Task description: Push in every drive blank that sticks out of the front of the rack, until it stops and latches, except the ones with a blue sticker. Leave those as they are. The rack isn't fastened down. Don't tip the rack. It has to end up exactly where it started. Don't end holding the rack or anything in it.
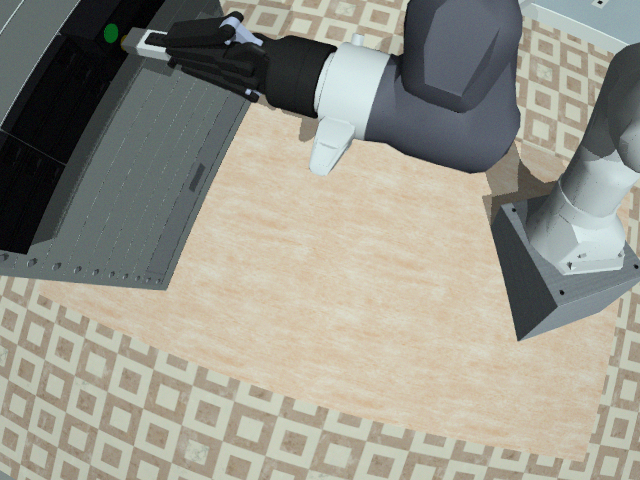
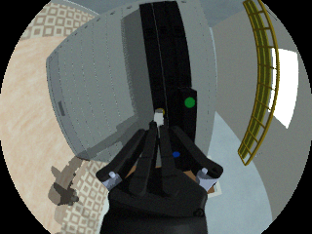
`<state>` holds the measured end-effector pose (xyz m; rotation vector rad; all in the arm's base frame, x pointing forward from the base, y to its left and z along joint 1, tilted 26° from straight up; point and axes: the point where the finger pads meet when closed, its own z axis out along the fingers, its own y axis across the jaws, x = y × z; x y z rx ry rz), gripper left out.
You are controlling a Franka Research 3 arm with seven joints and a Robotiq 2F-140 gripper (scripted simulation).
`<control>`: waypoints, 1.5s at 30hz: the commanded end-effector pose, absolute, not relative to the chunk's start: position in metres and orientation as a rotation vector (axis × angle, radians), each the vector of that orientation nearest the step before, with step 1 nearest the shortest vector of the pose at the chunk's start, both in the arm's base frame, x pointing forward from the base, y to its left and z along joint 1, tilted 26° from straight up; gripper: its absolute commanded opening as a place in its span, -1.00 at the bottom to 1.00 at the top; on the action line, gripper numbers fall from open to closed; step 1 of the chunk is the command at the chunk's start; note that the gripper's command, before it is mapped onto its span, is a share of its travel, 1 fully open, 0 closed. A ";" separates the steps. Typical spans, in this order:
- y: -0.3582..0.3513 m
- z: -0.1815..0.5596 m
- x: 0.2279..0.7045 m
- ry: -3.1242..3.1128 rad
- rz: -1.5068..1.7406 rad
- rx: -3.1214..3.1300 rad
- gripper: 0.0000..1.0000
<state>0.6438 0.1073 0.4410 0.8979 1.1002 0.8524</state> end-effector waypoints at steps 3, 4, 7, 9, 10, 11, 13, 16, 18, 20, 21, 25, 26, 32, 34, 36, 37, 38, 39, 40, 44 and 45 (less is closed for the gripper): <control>0.111 0.461 0.647 1.075 0.862 0.869 -1.00; 0.111 0.461 0.647 1.075 0.862 0.869 -1.00; 0.111 0.460 0.644 1.075 0.862 0.870 -1.00; 0.112 0.459 0.639 1.075 0.862 0.869 -1.00; 0.113 0.458 0.636 1.075 0.862 0.870 -1.00; 0.114 0.457 0.631 1.075 0.862 0.870 -1.00; 0.116 0.455 0.621 1.075 0.862 0.870 -1.00; 0.119 0.451 0.603 1.075 0.862 0.870 -1.00; 0.120 0.450 0.597 1.075 0.862 0.870 -1.00; 0.121 0.448 0.592 1.075 0.862 0.869 -1.00; 0.122 0.447 0.587 1.075 0.862 0.869 -1.00; 0.124 0.444 0.572 1.075 0.862 0.869 -1.00; 0.125 0.444 0.570 1.075 0.862 0.870 -1.00; 0.126 0.444 0.567 1.075 0.862 0.869 -1.00; 0.130 0.450 0.564 1.075 0.862 0.869 -1.00; 0.130 0.450 0.564 1.075 0.862 0.869 -1.00; 0.133 0.455 0.562 1.075 0.862 0.869 -1.00; 0.136 0.459 0.559 1.075 0.862 0.869 -1.00; 0.139 0.464 0.557 1.075 0.862 0.869 -1.00; 0.141 0.467 0.555 1.075 0.862 0.869 -1.00; 0.144 0.471 0.553 1.075 0.862 0.869 -1.00; 0.143 0.471 0.554 1.075 0.862 0.869 -1.00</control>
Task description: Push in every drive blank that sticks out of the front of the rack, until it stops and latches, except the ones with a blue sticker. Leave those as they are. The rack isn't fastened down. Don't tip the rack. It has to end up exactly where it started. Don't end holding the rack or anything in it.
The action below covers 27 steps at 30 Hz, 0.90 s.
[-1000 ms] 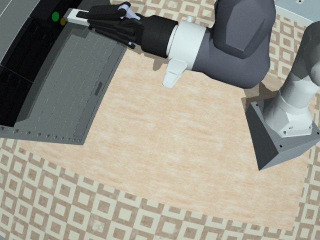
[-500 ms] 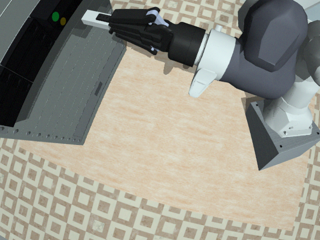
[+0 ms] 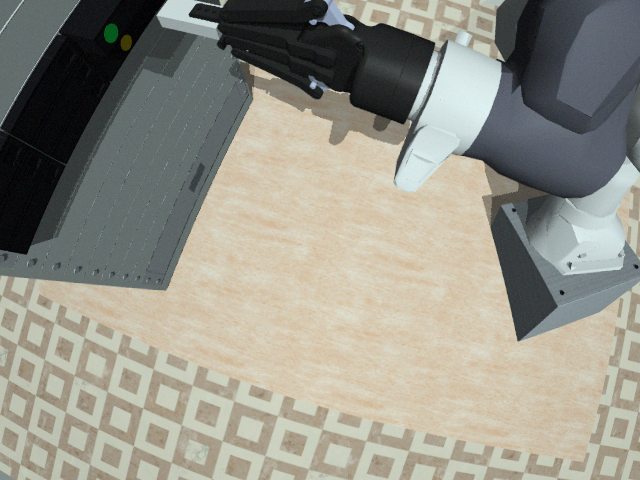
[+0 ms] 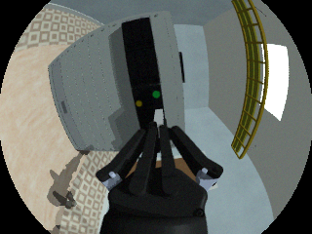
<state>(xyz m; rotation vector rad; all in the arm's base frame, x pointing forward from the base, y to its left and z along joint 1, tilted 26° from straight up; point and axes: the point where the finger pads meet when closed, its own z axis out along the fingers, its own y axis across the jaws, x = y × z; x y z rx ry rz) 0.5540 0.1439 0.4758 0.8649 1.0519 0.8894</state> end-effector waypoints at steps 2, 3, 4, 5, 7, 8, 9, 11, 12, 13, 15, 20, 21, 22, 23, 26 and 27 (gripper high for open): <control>0.142 0.473 0.561 1.075 0.862 0.869 -1.00; 0.142 0.474 0.566 1.075 0.862 0.869 -1.00; 0.141 0.475 0.571 1.075 0.862 0.869 -1.00; 0.140 0.477 0.577 1.075 0.862 0.869 -1.00; 0.139 0.478 0.582 1.075 0.862 0.869 -1.00; 0.139 0.478 0.582 1.075 0.862 0.869 -1.00; 0.138 0.479 0.587 1.075 0.862 0.869 -1.00; 0.137 0.480 0.590 1.075 0.862 0.869 -1.00; 0.137 0.480 0.591 1.075 0.862 0.869 -1.00; 0.137 0.480 0.591 1.075 0.862 0.869 -1.00; 0.137 0.480 0.591 1.075 0.862 0.869 -1.00; 0.137 0.480 0.591 1.075 0.862 0.869 -1.00; 0.137 0.480 0.591 1.075 0.862 0.869 -1.00; 0.137 0.480 0.591 1.075 0.862 0.869 -1.00; 0.137 0.480 0.591 1.075 0.862 0.869 -1.00; 0.137 0.480 0.591 1.075 0.862 0.869 -1.00; 0.137 0.480 0.591 1.075 0.862 0.869 -1.00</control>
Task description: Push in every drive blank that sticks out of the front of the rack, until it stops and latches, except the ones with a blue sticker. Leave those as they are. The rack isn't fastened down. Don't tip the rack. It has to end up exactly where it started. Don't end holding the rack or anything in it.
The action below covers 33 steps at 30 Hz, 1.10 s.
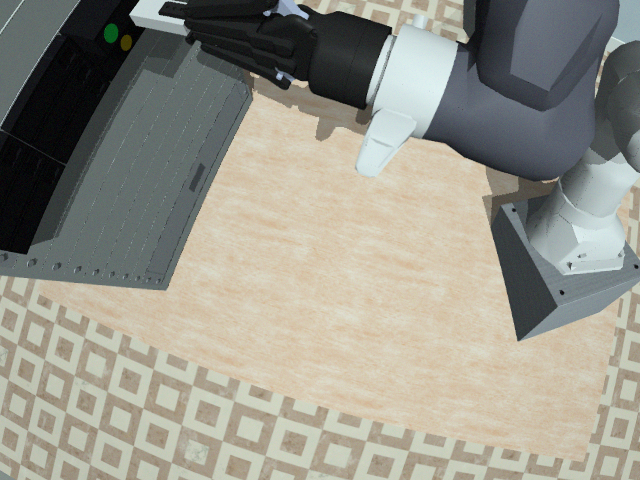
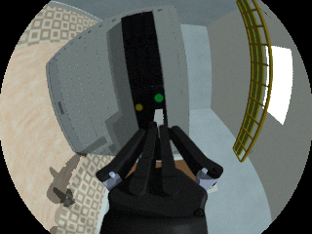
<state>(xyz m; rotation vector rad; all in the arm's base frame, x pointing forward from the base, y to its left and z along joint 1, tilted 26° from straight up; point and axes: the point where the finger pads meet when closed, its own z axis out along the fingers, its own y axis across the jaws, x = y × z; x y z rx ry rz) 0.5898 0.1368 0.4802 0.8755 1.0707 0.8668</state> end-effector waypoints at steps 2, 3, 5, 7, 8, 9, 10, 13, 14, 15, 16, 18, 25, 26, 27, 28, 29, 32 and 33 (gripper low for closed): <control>0.137 0.480 0.591 1.075 0.862 0.869 -1.00; 0.137 0.480 0.591 1.075 0.862 0.869 -1.00; 0.137 0.480 0.591 1.075 0.862 0.869 -1.00; 0.137 0.480 0.591 1.075 0.862 0.869 -1.00; 0.137 0.480 0.591 1.075 0.862 0.869 -1.00; 0.137 0.480 0.591 1.075 0.862 0.869 -1.00; 0.137 0.480 0.591 1.075 0.862 0.869 -1.00; 0.137 0.480 0.591 1.075 0.862 0.869 -1.00; 0.137 0.480 0.591 1.075 0.862 0.869 -1.00; 0.137 0.480 0.591 1.075 0.862 0.869 -1.00; 0.137 0.480 0.591 1.075 0.862 0.869 -1.00; 0.137 0.480 0.591 1.075 0.862 0.869 -1.00; 0.138 0.483 0.594 1.075 0.862 0.870 -1.00; 0.138 0.483 0.594 1.075 0.862 0.869 -1.00; 0.138 0.483 0.594 1.075 0.862 0.869 -1.00; 0.138 0.483 0.594 1.075 0.862 0.869 -1.00; 0.138 0.483 0.594 1.075 0.862 0.869 -1.00; 0.138 0.483 0.594 1.075 0.862 0.869 -1.00; 0.138 0.483 0.594 1.075 0.862 0.869 -1.00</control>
